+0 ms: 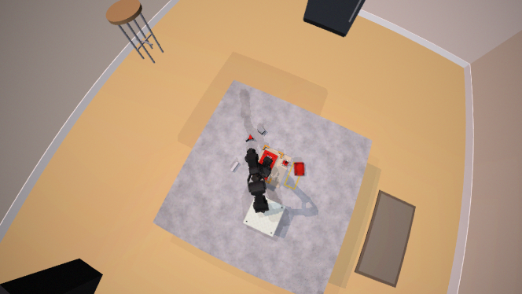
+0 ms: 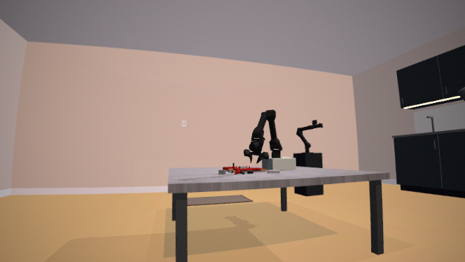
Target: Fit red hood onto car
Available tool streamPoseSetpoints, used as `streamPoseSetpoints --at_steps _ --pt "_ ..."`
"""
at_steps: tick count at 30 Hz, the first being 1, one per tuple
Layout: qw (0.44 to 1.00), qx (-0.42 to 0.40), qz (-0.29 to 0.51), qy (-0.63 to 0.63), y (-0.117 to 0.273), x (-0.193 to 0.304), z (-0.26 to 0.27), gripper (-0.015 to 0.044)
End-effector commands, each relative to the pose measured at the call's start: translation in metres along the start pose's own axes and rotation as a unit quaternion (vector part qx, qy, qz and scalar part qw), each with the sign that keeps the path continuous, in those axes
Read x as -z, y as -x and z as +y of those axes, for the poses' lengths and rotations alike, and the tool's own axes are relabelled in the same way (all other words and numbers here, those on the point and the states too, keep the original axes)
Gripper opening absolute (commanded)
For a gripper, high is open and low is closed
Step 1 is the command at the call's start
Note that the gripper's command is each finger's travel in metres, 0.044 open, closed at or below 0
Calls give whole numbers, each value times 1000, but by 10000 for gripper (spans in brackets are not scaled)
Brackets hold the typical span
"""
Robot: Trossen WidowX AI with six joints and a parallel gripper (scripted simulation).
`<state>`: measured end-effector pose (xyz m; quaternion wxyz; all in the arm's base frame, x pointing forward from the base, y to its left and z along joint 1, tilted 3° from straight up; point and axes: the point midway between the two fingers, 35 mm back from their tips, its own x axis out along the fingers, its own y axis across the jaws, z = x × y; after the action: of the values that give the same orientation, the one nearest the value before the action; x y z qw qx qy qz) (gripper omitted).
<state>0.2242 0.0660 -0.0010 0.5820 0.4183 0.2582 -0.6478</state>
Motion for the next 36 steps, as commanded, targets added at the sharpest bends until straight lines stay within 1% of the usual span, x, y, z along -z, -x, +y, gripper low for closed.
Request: streamPoseSetpoints --at_steps 1,3,8,9,15,20,28,36 --pt "1000 2 1 5 0 0 1 246" --pt "999 14 9 44 -2 -1 7 299" --pt "979 49 51 192 -9 -8 32 430" --pt "972 53 61 220 -11 -10 37 440" --pt "919 55 121 372 -25 -32 73 440" --pt "855 32 168 489 -38 -56 99 440" --pt "777 -11 207 594 -49 -75 123 440" --pt "694 -66 226 680 -61 -98 144 440"
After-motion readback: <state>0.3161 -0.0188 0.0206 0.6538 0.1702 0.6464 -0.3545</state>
